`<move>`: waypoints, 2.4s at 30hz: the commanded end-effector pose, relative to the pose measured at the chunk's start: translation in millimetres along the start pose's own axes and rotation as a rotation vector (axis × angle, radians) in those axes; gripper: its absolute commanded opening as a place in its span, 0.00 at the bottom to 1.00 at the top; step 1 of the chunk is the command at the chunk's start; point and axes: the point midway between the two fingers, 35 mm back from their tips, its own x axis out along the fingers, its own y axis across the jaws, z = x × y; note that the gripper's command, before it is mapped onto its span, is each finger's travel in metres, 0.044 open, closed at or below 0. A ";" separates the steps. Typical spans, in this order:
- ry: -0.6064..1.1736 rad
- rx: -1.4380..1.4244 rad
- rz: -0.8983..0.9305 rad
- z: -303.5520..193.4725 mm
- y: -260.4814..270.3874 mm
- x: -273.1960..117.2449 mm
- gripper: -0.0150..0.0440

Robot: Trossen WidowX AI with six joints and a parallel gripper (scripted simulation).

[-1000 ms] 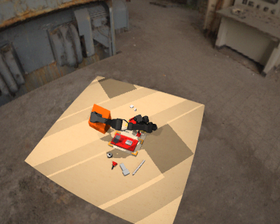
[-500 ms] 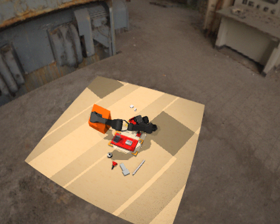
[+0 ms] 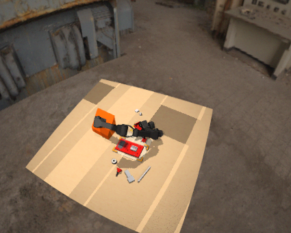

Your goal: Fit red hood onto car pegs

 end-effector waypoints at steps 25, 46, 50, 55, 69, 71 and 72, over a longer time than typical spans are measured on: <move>0.000 -0.002 -0.002 52.8 -0.7 -31.1 0.25; -0.001 0.185 -0.001 62.4 -0.5 -36.1 0.25; -0.001 0.263 -0.001 62.3 -0.5 -36.0 0.25; -0.001 0.360 -0.001 62.1 -0.5 -35.9 0.25; -0.001 0.634 -0.001 61.9 -0.6 -35.9 0.25; -0.001 0.673 -0.001 61.9 -0.6 -35.9 0.25; -0.001 0.692 -0.001 61.8 -0.6 -35.9 0.25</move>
